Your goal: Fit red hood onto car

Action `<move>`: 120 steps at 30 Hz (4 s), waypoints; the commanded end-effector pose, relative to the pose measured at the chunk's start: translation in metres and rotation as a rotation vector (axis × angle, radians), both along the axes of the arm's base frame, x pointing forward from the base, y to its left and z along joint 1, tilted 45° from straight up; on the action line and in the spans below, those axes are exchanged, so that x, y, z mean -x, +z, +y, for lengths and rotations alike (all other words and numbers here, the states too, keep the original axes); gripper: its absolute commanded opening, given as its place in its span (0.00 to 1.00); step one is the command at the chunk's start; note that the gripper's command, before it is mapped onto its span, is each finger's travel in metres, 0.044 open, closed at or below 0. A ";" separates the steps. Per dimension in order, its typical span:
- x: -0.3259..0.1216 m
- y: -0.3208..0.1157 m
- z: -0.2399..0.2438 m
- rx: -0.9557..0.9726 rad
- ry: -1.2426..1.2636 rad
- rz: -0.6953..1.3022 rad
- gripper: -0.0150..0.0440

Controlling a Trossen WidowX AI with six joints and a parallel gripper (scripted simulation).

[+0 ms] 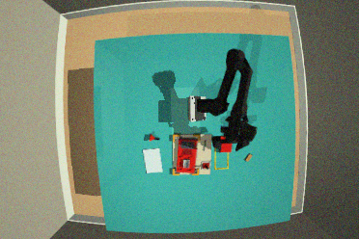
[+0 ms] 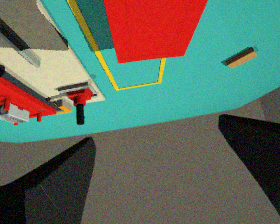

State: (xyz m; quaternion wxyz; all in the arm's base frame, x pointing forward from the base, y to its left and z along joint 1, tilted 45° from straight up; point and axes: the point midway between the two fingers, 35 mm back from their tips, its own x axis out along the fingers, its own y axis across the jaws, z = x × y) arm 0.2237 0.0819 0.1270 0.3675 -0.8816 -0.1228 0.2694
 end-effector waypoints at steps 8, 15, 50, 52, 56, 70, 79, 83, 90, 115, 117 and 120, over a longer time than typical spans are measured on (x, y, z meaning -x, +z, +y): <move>0.032 0.017 -0.020 0.006 0.012 0.003 1.00; 0.032 0.017 -0.020 0.006 0.012 0.003 1.00; 0.009 0.010 0.006 -1.284 -1.182 1.603 1.00; 0.005 0.009 0.008 -1.361 -1.368 1.727 1.00; -0.006 0.006 0.013 -1.475 -1.796 1.936 1.00; -0.008 0.003 0.013 -1.501 -1.969 1.997 1.00; -0.011 0.003 0.014 -1.501 -1.969 1.997 1.00; -0.011 0.001 0.016 -1.501 -1.969 1.996 1.00; -0.012 -0.003 0.020 -1.501 -1.970 1.995 1.00; -0.012 -0.018 0.036 -1.501 -1.970 1.994 1.00; -0.012 -0.019 0.037 -1.501 -1.970 1.994 1.00; -0.011 -0.021 0.039 -1.501 -1.969 1.995 1.00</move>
